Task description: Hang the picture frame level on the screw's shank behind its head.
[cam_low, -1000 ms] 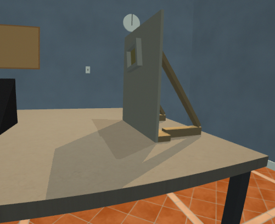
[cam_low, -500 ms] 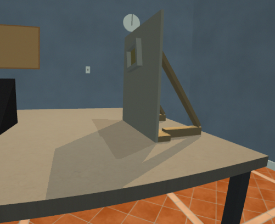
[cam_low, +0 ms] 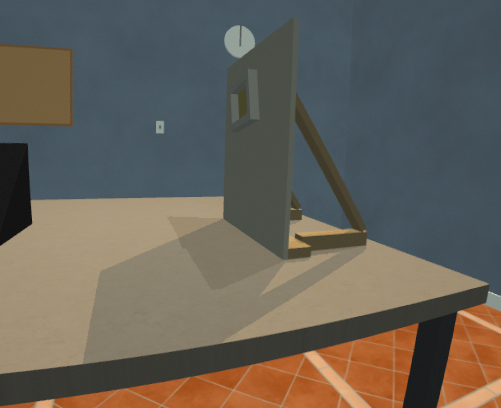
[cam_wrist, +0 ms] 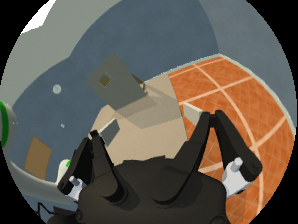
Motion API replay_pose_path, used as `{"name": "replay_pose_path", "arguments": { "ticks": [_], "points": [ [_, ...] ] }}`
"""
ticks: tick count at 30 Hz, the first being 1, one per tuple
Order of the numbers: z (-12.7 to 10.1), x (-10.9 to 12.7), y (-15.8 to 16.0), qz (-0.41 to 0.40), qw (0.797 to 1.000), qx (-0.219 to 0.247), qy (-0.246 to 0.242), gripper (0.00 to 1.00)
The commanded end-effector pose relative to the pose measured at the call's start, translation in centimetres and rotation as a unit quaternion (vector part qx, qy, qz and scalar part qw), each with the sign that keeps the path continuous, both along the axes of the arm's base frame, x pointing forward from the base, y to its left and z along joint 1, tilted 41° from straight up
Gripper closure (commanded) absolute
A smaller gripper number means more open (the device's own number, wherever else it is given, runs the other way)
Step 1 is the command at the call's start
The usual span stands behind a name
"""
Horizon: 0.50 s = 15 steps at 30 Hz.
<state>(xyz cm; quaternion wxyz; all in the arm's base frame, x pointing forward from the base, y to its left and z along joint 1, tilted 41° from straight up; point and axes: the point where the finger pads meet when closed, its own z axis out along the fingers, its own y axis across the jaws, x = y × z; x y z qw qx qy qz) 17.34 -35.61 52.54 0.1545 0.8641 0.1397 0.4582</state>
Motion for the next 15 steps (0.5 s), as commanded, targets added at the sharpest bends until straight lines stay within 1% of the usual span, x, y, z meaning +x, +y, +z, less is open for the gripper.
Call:
{"name": "replay_pose_path", "arguments": {
  "ticks": [1,3,5,10,15],
  "points": [
    [0.0,5.3,0.0,0.042,0.998,-0.004,-0.047,0.0],
    [0.2,8.4,0.4,0.066,0.995,-0.002,-0.077,0.0],
    [0.2,8.4,0.4,0.066,0.995,-0.002,-0.077,0.0],
    [1.0,16.0,2.4,0.118,0.98,0.01,-0.158,0.0],
    [2.1,23.2,5.3,0.157,0.957,0.037,-0.24,0.0]
  ]
}}
